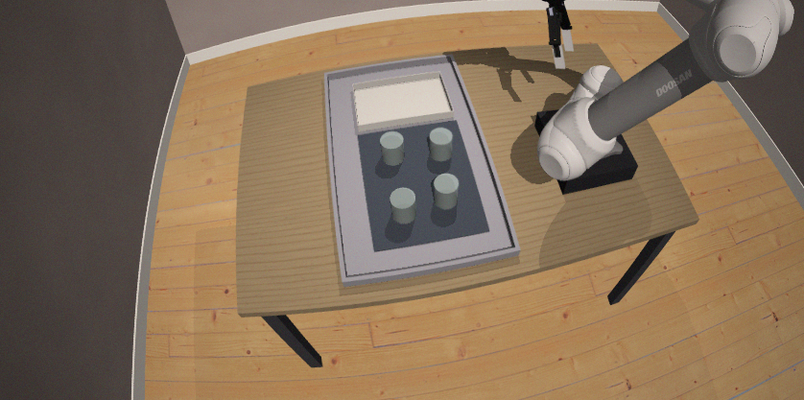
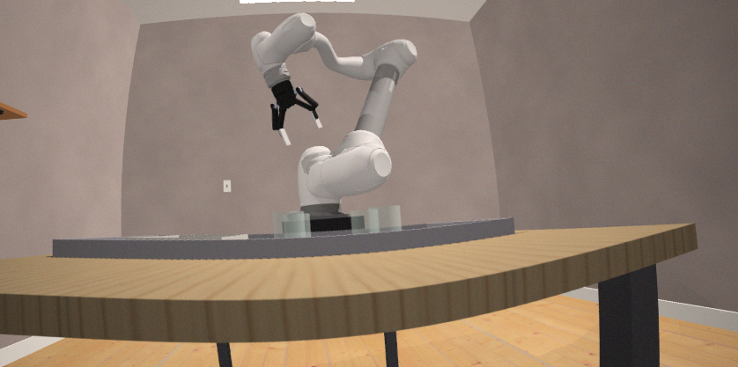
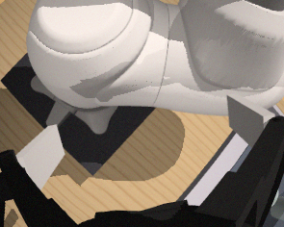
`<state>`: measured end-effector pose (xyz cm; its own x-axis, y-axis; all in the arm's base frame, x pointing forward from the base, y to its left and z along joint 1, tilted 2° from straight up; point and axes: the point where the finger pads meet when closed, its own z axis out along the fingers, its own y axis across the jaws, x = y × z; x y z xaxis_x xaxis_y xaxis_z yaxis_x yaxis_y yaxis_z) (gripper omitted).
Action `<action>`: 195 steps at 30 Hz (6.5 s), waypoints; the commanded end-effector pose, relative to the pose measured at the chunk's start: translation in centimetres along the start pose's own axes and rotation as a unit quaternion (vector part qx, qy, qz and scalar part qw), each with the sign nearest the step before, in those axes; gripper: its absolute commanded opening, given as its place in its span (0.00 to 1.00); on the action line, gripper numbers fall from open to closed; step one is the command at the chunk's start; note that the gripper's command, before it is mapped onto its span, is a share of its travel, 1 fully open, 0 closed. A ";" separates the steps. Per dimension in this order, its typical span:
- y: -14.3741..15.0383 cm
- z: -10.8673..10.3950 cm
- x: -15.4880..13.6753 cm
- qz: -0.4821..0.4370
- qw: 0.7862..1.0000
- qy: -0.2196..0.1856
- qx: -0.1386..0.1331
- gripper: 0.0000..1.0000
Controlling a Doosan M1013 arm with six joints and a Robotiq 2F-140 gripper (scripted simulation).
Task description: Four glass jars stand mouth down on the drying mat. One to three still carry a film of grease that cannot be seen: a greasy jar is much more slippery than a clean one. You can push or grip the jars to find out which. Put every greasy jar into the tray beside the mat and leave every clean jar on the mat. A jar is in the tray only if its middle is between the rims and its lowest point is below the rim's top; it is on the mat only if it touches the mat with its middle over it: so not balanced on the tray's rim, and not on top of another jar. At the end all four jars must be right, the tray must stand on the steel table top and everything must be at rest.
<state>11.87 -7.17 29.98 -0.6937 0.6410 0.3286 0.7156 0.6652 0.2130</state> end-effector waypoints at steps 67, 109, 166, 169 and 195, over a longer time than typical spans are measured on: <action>11.4 7.2 -14.6 -0.137 0.989 0.036 0.050 1.00; 25.3 8.6 -32.7 -0.284 0.941 -0.099 0.153 1.00; 24.5 14.4 -37.6 -0.297 0.932 -0.124 0.168 0.00; 23.2 13.8 -38.4 -0.297 0.932 -0.124 0.168 0.00; 16.1 15.8 -43.6 -0.297 0.932 -0.124 0.168 0.00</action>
<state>52.59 -18.02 6.41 -0.9847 0.1736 0.0112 0.1734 0.9847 -0.0183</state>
